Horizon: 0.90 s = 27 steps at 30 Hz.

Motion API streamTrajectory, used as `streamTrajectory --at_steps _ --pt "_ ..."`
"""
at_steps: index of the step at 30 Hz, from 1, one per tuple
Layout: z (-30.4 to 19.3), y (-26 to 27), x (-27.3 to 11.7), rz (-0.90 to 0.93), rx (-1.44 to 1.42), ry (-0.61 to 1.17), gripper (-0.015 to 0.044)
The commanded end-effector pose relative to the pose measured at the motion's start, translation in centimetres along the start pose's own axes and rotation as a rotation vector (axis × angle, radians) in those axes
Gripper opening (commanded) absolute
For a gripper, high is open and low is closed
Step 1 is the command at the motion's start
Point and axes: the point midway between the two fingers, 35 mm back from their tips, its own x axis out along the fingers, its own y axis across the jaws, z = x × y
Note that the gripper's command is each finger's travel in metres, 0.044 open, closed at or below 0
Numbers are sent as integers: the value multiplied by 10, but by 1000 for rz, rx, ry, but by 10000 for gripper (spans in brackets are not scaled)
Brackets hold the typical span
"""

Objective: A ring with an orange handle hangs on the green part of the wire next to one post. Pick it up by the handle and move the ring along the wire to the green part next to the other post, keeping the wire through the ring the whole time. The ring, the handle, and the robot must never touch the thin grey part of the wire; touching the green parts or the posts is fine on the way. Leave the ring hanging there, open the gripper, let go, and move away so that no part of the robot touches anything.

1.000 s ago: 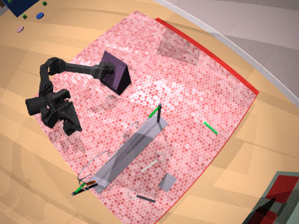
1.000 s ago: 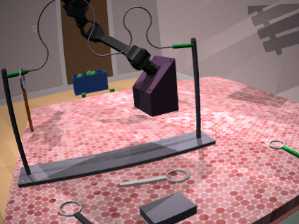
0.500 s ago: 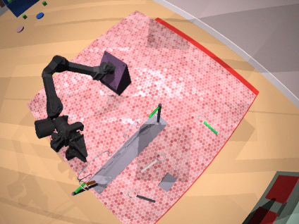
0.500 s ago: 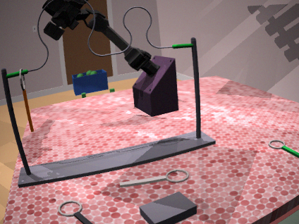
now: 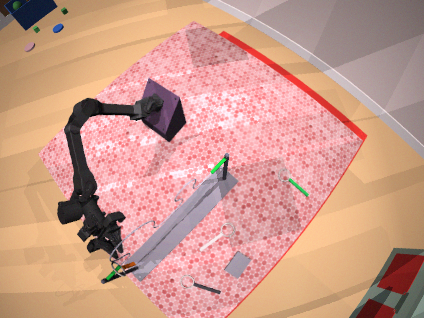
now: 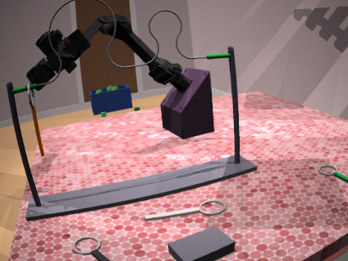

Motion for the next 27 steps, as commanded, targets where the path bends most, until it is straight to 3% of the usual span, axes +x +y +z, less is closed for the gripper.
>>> streamTrajectory --at_steps 1,10,20,27 --pt "-20 -33 1 0 -95 8 160" --pt "-70 -77 -1 77 -290 -1 160" --pt "-159 -171 -68 102 -508 68 160" --pt "-172 -182 -82 107 -535 78 160"
